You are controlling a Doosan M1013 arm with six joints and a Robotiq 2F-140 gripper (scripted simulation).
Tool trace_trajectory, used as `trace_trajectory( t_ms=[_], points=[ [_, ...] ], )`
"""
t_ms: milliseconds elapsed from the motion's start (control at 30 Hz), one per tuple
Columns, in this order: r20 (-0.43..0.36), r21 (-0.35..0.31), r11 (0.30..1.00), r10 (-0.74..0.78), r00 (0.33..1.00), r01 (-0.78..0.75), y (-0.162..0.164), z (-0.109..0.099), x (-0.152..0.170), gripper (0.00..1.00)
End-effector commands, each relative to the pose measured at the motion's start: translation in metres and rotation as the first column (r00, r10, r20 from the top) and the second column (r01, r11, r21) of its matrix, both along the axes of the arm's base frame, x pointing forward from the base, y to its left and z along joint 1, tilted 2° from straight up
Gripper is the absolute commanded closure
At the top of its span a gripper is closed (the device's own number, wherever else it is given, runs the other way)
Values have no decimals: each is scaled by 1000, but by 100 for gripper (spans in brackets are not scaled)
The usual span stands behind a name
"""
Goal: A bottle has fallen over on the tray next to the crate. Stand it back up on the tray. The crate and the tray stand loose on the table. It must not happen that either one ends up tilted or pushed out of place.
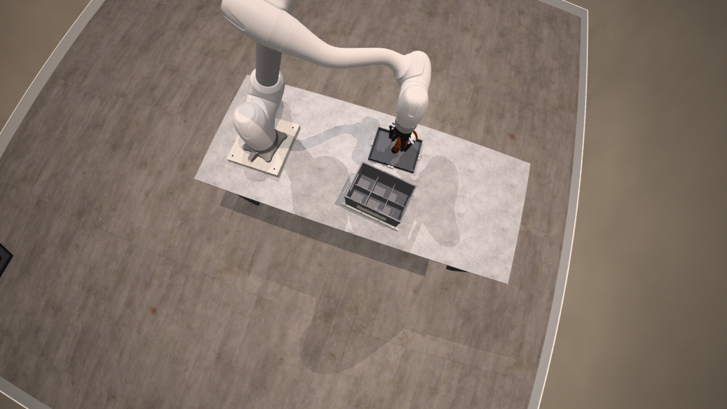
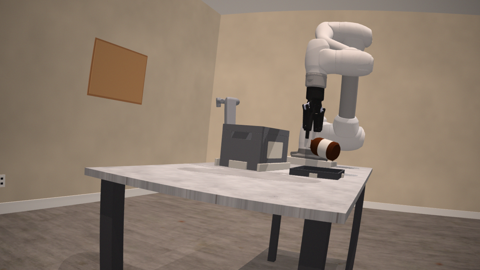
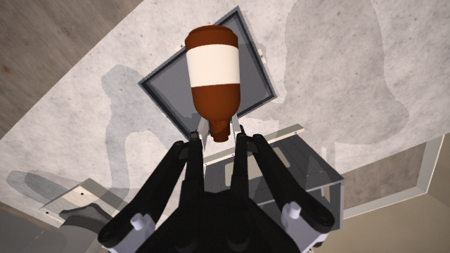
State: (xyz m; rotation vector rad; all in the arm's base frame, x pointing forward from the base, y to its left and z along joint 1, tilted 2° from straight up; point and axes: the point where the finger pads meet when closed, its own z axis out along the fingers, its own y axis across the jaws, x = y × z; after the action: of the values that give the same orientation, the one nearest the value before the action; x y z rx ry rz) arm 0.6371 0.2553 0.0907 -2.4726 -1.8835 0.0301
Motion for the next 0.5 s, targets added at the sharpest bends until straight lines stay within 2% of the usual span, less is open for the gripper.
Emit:
trace_trajectory(
  t_ms=[0,467],
  points=[
    [2,3,1000,-6,1000,6,0,11,2,90],
    [2,3,1000,-6,1000,6,0,33,3,90]
  ],
)
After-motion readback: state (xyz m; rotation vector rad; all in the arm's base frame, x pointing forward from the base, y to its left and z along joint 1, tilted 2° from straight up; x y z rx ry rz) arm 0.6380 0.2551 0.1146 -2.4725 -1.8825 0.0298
